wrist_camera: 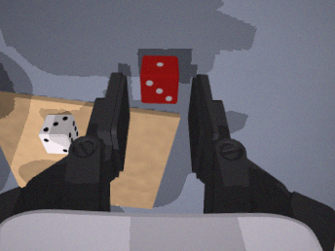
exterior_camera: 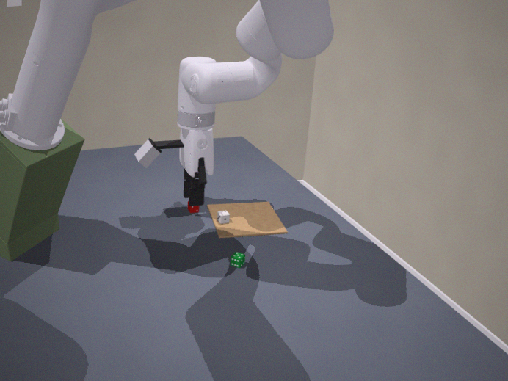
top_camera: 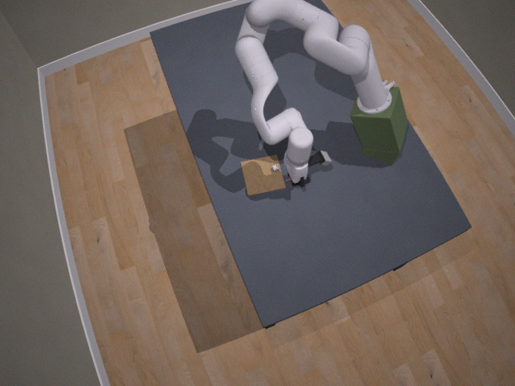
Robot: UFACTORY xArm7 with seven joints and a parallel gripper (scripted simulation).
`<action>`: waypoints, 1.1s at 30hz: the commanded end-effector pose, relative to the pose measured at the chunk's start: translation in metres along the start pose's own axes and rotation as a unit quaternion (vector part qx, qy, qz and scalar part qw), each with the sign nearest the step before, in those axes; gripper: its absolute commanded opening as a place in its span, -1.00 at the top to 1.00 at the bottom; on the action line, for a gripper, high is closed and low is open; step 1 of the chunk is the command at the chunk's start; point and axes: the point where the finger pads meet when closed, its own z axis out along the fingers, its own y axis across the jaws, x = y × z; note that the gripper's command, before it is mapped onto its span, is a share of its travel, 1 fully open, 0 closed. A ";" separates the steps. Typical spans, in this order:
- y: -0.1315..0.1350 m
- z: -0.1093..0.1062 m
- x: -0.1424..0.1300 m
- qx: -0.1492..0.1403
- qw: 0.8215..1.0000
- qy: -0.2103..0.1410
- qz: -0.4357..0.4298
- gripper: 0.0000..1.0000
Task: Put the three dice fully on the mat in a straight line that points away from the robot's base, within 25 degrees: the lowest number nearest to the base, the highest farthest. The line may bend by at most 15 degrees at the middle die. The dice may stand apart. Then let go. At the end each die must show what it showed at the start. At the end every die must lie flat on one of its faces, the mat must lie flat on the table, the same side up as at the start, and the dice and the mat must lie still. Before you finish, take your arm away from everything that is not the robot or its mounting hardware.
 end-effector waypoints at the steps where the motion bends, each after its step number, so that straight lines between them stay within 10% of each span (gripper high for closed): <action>1: 0.001 0.003 -0.001 -0.001 1.000 -0.001 0.000 0.28; 33: 0.001 0.021 -0.001 -0.001 1.000 -0.001 -0.001 0.28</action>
